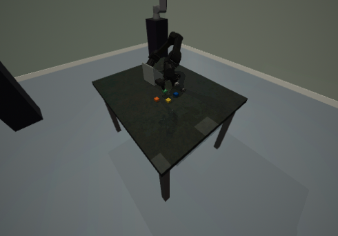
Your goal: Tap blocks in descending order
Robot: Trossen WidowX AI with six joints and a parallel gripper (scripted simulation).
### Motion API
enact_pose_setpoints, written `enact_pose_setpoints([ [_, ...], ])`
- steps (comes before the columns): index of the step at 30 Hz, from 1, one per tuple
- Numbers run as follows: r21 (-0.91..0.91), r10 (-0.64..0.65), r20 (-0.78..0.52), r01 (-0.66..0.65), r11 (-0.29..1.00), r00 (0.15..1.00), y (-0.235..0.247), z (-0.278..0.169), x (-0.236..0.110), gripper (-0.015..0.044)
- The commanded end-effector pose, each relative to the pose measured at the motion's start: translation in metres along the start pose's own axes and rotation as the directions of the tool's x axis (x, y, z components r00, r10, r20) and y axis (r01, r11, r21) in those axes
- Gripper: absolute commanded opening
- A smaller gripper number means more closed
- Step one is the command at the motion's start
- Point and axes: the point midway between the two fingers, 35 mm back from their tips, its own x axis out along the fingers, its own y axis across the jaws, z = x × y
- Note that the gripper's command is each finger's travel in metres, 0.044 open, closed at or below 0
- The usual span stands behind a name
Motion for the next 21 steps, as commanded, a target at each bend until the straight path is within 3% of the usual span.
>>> enact_pose_setpoints([
  [1,-0.011,-0.004,-0.007,0.004,1.0,1.0,-0.001,0.001,0.002,0.04],
  [15,-0.011,-0.004,-0.007,0.004,1.0,1.0,-0.001,0.0,0.002,0.04],
  [21,-0.009,-0.003,-0.009,0.003,1.0,1.0,0.027,-0.044,-0.004,0.04],
])
